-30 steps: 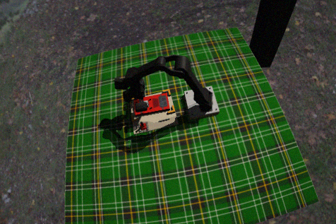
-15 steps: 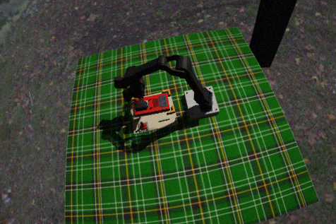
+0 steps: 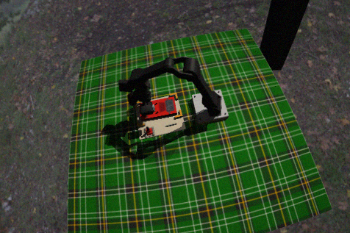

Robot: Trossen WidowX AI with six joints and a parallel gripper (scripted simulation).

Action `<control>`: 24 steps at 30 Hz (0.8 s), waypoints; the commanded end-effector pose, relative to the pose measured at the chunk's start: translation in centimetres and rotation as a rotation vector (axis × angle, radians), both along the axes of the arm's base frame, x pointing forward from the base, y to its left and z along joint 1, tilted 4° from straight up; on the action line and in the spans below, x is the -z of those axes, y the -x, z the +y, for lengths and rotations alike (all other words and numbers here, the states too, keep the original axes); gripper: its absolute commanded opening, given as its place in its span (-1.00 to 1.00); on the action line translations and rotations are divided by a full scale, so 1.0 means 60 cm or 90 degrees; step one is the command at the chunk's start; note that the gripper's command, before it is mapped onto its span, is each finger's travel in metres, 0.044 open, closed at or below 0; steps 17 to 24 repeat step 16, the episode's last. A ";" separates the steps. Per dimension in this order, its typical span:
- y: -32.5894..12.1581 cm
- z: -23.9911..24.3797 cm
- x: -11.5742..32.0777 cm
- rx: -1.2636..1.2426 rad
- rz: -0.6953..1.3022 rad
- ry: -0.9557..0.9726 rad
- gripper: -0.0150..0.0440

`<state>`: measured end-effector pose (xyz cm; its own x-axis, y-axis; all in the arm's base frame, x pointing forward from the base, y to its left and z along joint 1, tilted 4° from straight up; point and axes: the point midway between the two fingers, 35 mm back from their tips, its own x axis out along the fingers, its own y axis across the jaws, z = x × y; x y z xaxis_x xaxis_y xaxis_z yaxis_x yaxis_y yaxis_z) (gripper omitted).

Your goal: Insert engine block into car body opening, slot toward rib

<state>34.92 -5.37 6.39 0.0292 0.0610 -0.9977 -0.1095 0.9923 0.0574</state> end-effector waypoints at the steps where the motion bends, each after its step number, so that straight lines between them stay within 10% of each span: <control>1: 0.000 -0.001 -0.001 0.002 0.000 0.002 -0.42; 24: 0.000 -0.001 -0.001 0.002 0.000 0.002 -0.49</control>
